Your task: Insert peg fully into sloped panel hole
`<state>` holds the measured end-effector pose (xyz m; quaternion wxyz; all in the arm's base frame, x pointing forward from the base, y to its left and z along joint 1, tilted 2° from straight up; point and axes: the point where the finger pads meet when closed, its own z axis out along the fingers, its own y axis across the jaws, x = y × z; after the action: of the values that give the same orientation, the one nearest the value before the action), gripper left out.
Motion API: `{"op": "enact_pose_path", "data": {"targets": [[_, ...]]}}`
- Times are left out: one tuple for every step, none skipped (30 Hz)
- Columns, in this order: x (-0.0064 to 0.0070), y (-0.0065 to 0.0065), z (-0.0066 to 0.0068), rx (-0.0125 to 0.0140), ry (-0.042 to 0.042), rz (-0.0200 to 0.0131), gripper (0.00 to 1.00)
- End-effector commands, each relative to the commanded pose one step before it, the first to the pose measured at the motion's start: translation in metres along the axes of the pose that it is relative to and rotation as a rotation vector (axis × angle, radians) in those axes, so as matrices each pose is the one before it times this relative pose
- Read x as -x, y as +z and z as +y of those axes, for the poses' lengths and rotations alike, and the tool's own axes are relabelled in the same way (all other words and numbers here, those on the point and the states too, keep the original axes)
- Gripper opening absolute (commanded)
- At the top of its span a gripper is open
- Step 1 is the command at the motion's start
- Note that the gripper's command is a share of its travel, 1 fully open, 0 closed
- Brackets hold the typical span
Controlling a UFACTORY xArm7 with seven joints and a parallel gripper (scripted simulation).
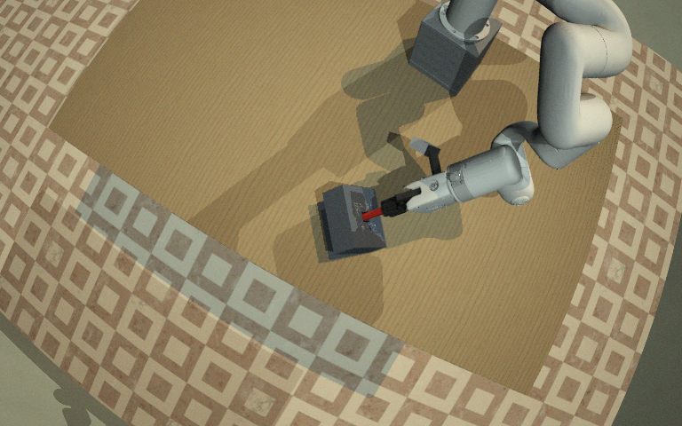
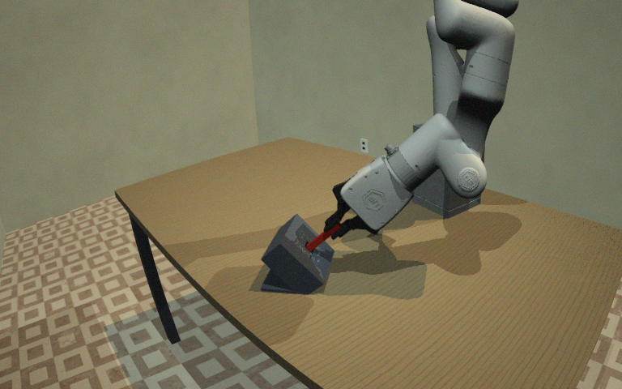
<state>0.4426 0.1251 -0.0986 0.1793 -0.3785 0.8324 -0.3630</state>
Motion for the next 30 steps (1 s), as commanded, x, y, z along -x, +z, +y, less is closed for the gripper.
{"op": "enact_pose_path", "data": {"targets": [[0.00103, 0.00404, -0.00128, -0.00157, 0.00234, -0.00174, 0.00], [0.00000, 0.00000, 0.00000, 0.00000, 0.00000, 0.00000, 0.00], [0.00000, 0.00108, 0.00000, -0.00001, 0.00000, 0.00000, 0.00], [0.00001, 0.00108, 0.00000, -0.00001, 0.00000, 0.00000, 0.00], [0.00001, 0.00108, 0.00000, -0.00001, 0.00000, 0.00000, 0.00], [0.00000, 0.00109, 0.00000, -0.00001, 0.00000, 0.00000, 0.00], [-0.00001, 0.00109, -0.00001, -0.00001, 0.00000, 0.00000, 0.00], [-0.00001, 0.00109, -0.00001, -0.00001, 0.00000, 0.00000, 0.00], [-0.00001, 0.00109, -0.00001, -0.00001, 0.00000, 0.00000, 0.00], [-0.00001, 0.00108, -0.00001, -0.00001, 0.00000, 0.00000, 0.00], [-0.00001, 0.00108, -0.00001, -0.00001, 0.00000, 0.00000, 0.00], [-0.00005, 0.00109, -0.00001, -0.00004, -0.00010, -0.00003, 0.00], [-0.00003, 0.00109, -0.00001, -0.00001, -0.00002, -0.00001, 0.00], [-0.00002, 0.00108, -0.00001, 0.00000, 0.00001, 0.00000, 0.00], [-0.00001, 0.00108, -0.00001, 0.00000, 0.00002, 0.00001, 0.00], [-0.00001, 0.00108, 0.00000, 0.00000, 0.00002, 0.00001, 0.00], [0.00000, 0.00108, 0.00000, 0.00000, 0.00002, 0.00001, 0.00], [0.00000, 0.00000, 0.00000, 0.00000, 0.00000, 0.00000, 0.00], [0.00000, 0.00000, 0.00000, 0.00000, 0.00000, 0.00000, 0.00], [0.00002, 0.00094, 0.00000, 0.00000, 0.00002, 0.00000, 0.00], [0.00004, 0.00083, 0.00001, 0.00000, 0.00001, 0.00000, 0.00], [0.00004, 0.00077, 0.00001, 0.00000, 0.00001, 0.00000, 0.00], [0.00003, 0.00071, 0.00000, 0.00000, 0.00001, 0.00000, 0.00], [0.00001, 0.00065, -0.00001, 0.00000, 0.00000, 0.00000, 0.00], [-0.00005, -0.00302, 0.00002, 0.00011, -0.00007, 0.00002, 0.00], [0.00000, 0.00000, 0.00000, 0.00000, 0.00000, 0.00000, 0.00], [0.00000, 0.00000, 0.00000, 0.00000, 0.00000, 0.00000, 0.00], [0.00000, 0.00000, 0.00000, 0.00000, 0.00000, 0.00000, 0.00], [0.00000, 0.00000, 0.00000, 0.00000, 0.00000, 0.00000, 0.00], [0.00000, 0.00000, 0.00000, 0.00000, 0.00000, 0.00000, 0.00]]}}
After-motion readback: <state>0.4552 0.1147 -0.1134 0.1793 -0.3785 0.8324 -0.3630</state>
